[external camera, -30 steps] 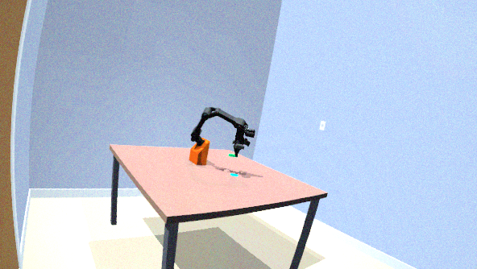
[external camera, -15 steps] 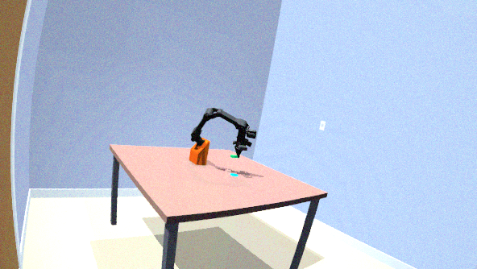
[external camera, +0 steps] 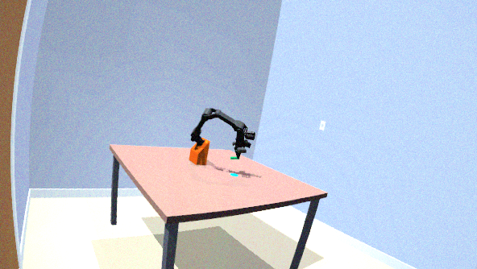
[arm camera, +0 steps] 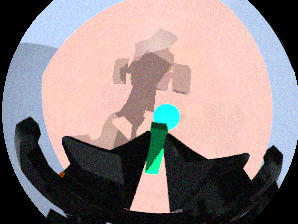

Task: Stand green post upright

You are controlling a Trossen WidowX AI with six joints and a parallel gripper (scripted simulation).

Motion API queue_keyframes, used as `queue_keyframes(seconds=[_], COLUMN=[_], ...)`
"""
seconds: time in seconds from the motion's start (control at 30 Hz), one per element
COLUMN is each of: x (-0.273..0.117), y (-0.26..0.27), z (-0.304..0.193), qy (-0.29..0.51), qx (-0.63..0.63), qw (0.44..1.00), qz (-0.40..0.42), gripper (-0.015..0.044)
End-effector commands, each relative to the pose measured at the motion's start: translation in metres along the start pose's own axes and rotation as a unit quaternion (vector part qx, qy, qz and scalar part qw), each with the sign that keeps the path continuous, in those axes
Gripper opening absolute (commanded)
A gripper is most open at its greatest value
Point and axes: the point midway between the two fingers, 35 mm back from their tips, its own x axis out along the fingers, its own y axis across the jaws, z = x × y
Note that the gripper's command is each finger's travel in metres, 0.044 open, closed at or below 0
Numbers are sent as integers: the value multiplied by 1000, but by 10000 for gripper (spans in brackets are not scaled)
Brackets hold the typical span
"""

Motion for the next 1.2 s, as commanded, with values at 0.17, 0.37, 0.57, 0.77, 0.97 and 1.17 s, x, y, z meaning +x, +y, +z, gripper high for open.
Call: queue_keyframes(seconds=[0.17,0.37,0.57,0.77,0.97,1.17], x=[7,10,14,17,20,22], y=[3,4,5,6,7,7], z=[0,0,1,1,2,3], qy=[-24,-42,-60,-79,-99,-118], qx=[0,0,1,2,2,2], qw=[999,998,997,995,993,990], qz=[23,36,49,60,71,81], gripper=[23,23,23,23,23,23])
